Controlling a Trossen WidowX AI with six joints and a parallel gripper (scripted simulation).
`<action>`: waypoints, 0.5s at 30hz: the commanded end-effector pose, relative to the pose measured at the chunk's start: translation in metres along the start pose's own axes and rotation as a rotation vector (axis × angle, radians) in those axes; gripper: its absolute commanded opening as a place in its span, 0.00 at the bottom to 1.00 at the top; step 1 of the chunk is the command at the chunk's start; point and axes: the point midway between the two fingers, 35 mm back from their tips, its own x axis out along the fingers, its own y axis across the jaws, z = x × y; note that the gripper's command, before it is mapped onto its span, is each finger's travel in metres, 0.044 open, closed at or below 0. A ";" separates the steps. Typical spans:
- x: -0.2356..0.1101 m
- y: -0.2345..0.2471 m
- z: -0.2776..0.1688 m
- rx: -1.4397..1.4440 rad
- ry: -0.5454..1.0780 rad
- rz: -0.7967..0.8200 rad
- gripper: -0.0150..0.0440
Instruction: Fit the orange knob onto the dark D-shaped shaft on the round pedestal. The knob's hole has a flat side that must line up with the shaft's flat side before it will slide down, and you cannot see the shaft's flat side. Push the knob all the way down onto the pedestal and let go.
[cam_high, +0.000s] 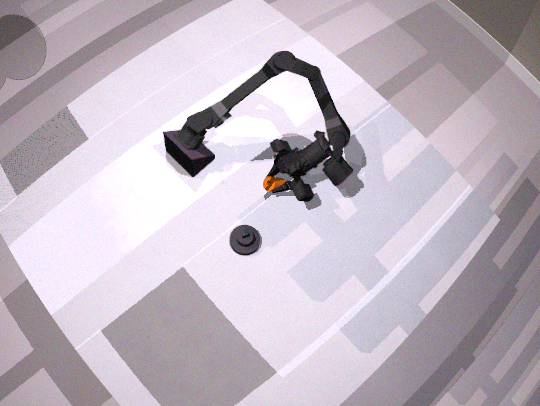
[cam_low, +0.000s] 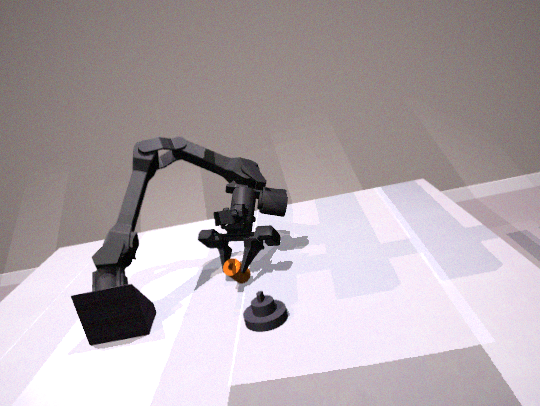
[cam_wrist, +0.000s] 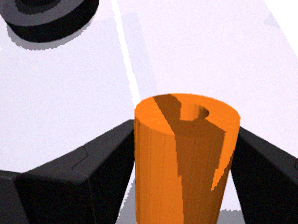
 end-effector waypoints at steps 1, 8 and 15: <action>-0.003 0.000 -0.003 0.000 -0.068 0.002 0.56; -0.008 0.000 -0.009 0.000 -0.181 0.002 0.56; -0.012 0.000 -0.015 0.000 -0.295 0.002 0.56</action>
